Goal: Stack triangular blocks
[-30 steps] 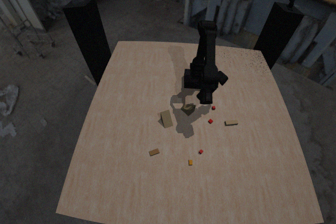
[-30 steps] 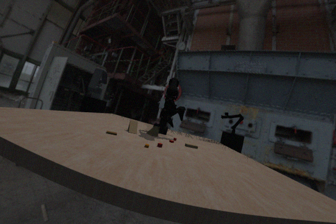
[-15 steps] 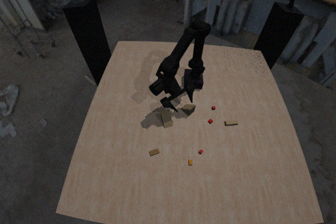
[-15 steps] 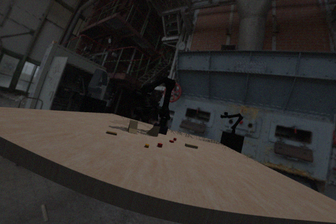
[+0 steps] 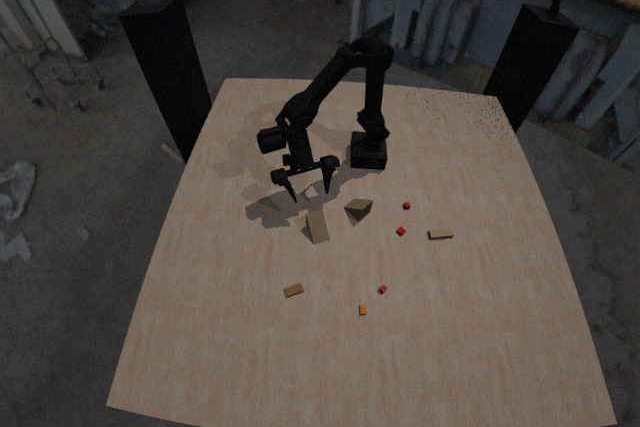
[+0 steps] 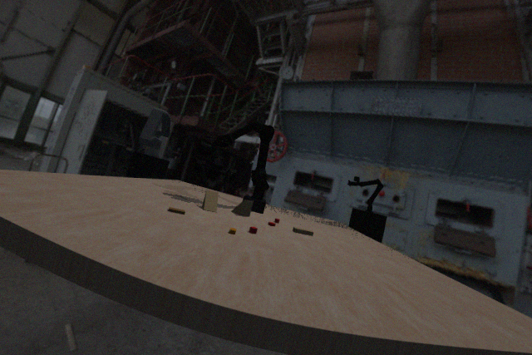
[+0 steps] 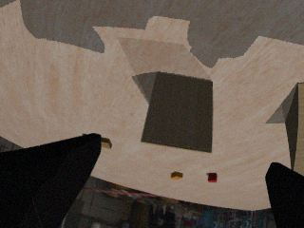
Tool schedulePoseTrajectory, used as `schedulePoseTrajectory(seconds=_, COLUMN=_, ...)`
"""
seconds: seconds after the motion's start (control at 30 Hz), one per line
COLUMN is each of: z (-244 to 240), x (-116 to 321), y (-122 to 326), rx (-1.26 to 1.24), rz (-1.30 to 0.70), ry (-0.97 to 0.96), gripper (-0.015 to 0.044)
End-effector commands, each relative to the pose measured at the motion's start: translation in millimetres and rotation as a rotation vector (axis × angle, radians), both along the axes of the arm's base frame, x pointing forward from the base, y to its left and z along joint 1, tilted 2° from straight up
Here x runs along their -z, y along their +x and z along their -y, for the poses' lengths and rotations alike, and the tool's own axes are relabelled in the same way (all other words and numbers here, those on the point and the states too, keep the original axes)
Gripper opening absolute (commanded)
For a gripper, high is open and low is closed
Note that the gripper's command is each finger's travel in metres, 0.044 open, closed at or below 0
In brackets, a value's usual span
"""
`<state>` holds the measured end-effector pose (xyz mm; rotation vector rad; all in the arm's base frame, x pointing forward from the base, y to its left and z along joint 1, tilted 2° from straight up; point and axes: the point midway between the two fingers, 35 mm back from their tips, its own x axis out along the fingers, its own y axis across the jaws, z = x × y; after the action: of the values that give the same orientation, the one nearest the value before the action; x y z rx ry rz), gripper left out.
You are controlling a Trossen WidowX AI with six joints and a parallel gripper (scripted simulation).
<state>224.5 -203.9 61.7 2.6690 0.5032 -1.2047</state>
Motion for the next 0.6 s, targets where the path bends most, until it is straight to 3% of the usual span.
schedulePoseTrajectory(seconds=0.0, z=2.1, x=3.1, y=2.3, rx=0.001, rz=0.009, ry=-0.006, gripper=0.0440)
schedulePoseTrajectory(seconds=0.57, z=-0.3, x=24.3, y=20.2, rx=0.000, rz=0.008, ry=-0.006, gripper=0.0440)
